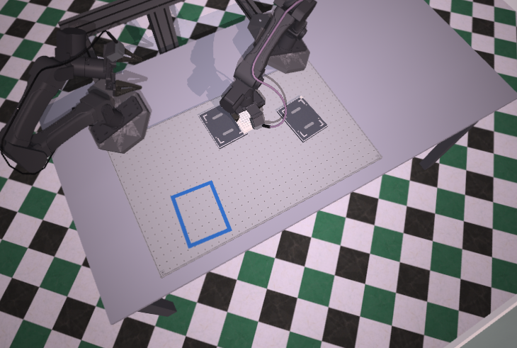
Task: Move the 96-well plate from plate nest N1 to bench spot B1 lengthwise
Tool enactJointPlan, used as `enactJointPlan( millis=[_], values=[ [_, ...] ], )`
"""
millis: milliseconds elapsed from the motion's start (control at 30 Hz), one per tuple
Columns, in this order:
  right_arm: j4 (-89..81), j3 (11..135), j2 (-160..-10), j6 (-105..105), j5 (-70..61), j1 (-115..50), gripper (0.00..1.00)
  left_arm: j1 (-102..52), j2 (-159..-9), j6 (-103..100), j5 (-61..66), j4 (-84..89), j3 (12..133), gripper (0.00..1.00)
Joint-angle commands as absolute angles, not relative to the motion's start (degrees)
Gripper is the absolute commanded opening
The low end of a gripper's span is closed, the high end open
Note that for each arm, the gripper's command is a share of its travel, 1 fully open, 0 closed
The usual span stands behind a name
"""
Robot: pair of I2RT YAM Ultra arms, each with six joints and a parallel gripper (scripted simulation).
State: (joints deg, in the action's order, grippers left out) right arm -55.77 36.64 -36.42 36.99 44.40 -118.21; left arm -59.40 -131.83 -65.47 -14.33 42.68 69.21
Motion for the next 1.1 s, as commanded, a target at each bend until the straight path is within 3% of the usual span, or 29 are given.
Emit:
enactJointPlan(
  millis=[0, 433, 1067],
  values=[
    [-58.6, 38.4, -35.5, 39.1, 46.3, -119.3, 1.0, -62.2, -134.6, -70.9, -12.8, 46.1, 74.3, 0.78],
    [-59.1, 38.5, -35.6, 39.8, 46.6, -119.7, 1.0, -68.7, -145.3, -74.9, -11.9, 51.5, 89.5, 0.78],
    [-59.3, 38.0, -36.2, 40.0, 46.2, -119.6, 1.0, -67.9, -146.5, -74.0, -12.7, 50.2, 89.5, 0.78]
  ],
)
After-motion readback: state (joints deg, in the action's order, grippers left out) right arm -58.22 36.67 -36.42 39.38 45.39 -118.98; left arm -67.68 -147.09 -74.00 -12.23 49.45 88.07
